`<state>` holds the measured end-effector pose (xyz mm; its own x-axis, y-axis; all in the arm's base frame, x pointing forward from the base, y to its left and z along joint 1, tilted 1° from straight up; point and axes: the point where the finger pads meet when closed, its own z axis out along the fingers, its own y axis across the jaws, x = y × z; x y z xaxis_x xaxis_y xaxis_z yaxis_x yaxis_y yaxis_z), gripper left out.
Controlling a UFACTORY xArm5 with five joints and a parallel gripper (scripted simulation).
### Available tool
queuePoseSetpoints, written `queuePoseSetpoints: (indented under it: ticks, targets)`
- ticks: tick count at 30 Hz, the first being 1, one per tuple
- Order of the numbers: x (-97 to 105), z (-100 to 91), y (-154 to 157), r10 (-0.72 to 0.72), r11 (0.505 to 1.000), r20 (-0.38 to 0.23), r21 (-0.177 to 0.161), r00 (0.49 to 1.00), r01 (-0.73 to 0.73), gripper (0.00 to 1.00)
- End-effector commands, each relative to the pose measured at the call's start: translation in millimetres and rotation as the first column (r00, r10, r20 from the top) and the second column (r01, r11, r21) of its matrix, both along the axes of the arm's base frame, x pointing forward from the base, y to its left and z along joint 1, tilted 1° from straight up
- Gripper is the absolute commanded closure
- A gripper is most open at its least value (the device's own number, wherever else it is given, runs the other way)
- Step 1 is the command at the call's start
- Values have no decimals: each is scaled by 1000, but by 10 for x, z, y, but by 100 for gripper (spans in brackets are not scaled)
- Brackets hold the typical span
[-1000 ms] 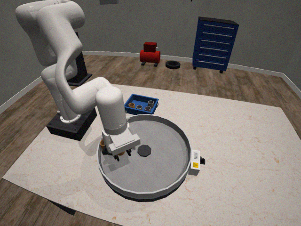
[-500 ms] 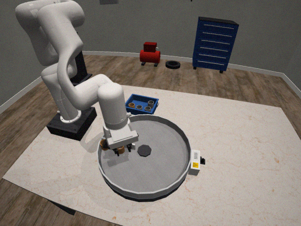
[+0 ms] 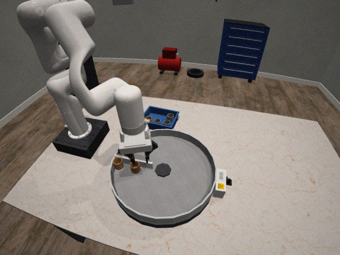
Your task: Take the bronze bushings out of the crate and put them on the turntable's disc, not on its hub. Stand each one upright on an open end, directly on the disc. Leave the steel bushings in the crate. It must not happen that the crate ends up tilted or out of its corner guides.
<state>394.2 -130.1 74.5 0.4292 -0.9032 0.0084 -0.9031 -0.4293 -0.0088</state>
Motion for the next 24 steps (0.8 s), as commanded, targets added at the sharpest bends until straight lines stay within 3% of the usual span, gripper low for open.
queuePoseSetpoints:
  ticks: [1,16,24]
  targets:
    - [-23,17,147,-83,997,9,0,997,83,52]
    - [-176,11,767,-392,920,7,9,920,392,52]
    - [-279,8,1189,-578,816,2,13,816,578,52]
